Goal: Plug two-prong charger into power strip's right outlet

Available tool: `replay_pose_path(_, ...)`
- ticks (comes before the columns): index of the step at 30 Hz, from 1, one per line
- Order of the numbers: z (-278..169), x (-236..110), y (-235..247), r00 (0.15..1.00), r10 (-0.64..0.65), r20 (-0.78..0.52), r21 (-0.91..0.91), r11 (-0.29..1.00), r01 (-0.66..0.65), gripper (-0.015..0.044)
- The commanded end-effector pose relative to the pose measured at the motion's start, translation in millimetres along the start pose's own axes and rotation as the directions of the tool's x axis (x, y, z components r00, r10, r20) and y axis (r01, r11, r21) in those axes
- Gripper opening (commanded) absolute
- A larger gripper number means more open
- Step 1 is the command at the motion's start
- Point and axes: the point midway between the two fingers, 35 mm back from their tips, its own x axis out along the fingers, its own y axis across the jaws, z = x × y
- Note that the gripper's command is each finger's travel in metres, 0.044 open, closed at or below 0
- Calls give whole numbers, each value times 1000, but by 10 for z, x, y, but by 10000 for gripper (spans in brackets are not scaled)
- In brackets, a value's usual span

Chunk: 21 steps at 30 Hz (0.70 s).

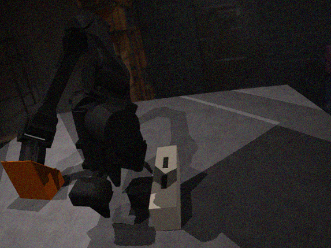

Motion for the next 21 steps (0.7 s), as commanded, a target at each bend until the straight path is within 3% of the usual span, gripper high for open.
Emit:
replay_pose_path(1,-54,1,1,1000,-4,0,-4,1000,4,440)
replay_pose_path(4,51,-173,-12,988,3,157,9,1000,-5,440)
replay_pose_path(7,117,-575,-20,893,1,449,7,1000,-4,440)
replay_pose_path(9,114,-763,-11,828,-1,560,-2,1000,3,440)
replay_pose_path(21,112,-786,-10,819,-1,573,-3,1000,4,440)
